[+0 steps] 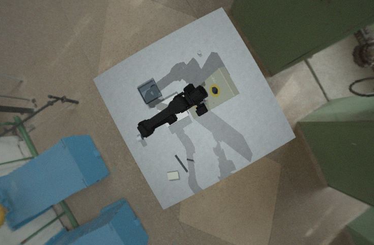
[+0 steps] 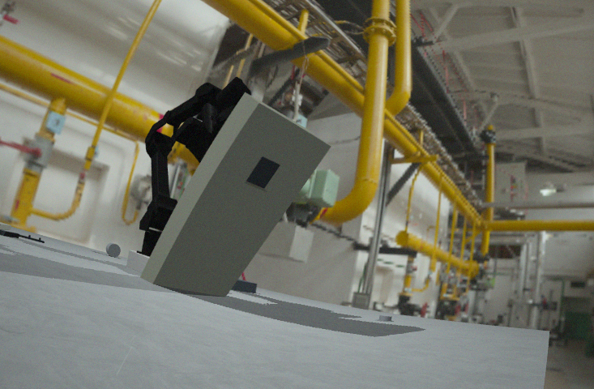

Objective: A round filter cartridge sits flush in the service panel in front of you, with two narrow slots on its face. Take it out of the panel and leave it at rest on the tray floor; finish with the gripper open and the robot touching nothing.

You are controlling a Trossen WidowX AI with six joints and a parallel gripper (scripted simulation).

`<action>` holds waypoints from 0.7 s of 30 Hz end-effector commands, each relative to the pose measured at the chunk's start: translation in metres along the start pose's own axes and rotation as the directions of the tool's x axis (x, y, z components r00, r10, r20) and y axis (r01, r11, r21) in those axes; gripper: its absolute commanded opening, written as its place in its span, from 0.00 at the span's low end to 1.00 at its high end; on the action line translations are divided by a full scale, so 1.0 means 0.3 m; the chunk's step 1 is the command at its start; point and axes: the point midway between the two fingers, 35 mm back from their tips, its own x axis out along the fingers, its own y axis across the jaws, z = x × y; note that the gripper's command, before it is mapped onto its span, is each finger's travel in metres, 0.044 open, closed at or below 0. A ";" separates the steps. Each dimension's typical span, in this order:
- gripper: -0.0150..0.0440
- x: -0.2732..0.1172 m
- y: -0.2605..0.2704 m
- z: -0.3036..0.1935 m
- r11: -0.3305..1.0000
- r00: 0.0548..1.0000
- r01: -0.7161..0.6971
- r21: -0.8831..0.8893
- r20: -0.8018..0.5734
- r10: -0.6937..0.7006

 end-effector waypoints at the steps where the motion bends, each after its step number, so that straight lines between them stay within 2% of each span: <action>1: 0.77 0.011 0.002 -0.024 1.000 1.000 -0.005 0.020 -0.026 0.006; 21: 0.77 0.115 0.003 -0.023 1.000 1.000 -0.005 0.020 -0.024 0.006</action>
